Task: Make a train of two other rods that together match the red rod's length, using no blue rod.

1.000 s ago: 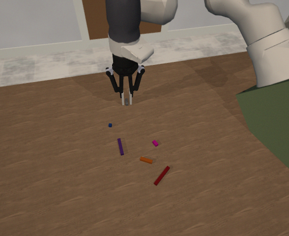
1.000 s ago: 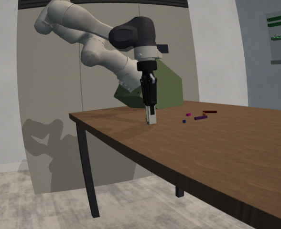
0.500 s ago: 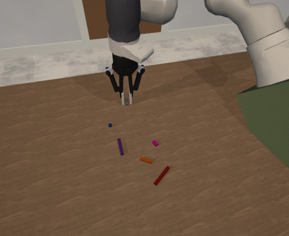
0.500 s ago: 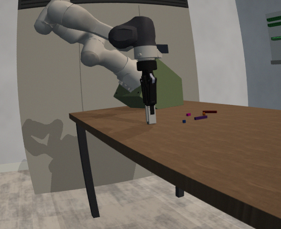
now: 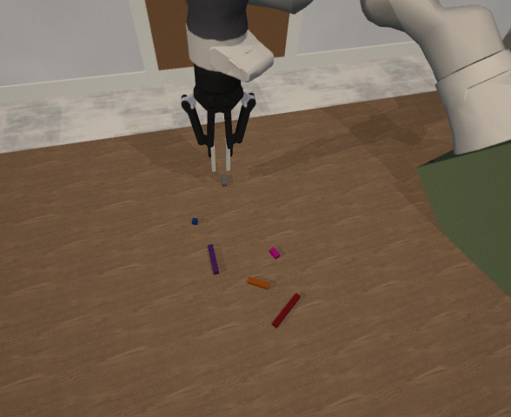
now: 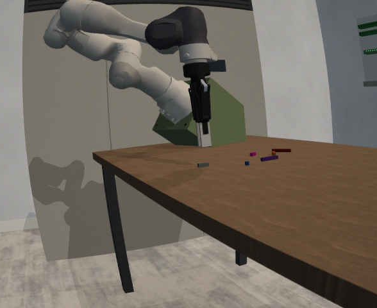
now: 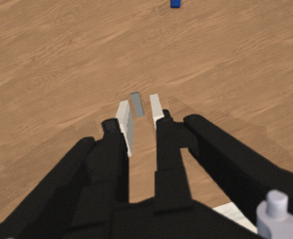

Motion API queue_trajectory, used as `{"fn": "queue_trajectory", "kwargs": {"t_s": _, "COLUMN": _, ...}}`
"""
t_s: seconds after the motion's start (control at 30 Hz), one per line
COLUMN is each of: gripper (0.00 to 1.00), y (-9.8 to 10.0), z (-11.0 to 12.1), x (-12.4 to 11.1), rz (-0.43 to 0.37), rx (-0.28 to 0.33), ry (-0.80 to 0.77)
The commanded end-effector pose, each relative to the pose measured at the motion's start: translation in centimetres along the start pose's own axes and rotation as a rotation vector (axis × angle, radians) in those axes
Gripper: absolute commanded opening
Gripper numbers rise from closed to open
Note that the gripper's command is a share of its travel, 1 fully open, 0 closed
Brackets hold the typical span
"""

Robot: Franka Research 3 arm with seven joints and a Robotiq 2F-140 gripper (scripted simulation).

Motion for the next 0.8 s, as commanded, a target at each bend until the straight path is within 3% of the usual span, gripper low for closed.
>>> {"fn": "queue_trajectory", "kwargs": {"t_s": 0.0, "gripper": 0.15, "y": 1.7, "z": -0.4, "x": -0.4, "rz": -0.018, "rx": 0.017, "ry": 0.014}}
{"fn": "queue_trajectory", "kwargs": {"t_s": 0.17, "gripper": 0.15, "y": 3.3, "z": -0.3, "x": -0.4, "rz": -0.018, "rx": 0.017, "ry": 0.014}}
{"fn": "queue_trajectory", "kwargs": {"t_s": 0.37, "gripper": 0.15, "y": 3.5, "z": -0.3, "x": -0.4, "rz": -0.018, "rx": 0.017, "ry": 0.014}}
{"fn": "queue_trajectory", "kwargs": {"t_s": 0.4, "gripper": 1.0, "y": 3.5, "z": -0.3, "x": -0.4, "rz": -0.018, "rx": 0.017, "ry": 0.014}}
{"fn": "queue_trajectory", "kwargs": {"t_s": 0.77, "gripper": 1.0, "y": 3.5, "z": -0.3, "x": -0.4, "rz": -0.018, "rx": 0.017, "ry": 0.014}}
Point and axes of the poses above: the point where the finger pads meet when closed, its own y axis back along the fingers, its own z axis across the jaws, x = y × z, the point moved 10 cm from there along y, back along the fingers, and after that the axes turned 5 degrees about y, right-handed, at the moved point
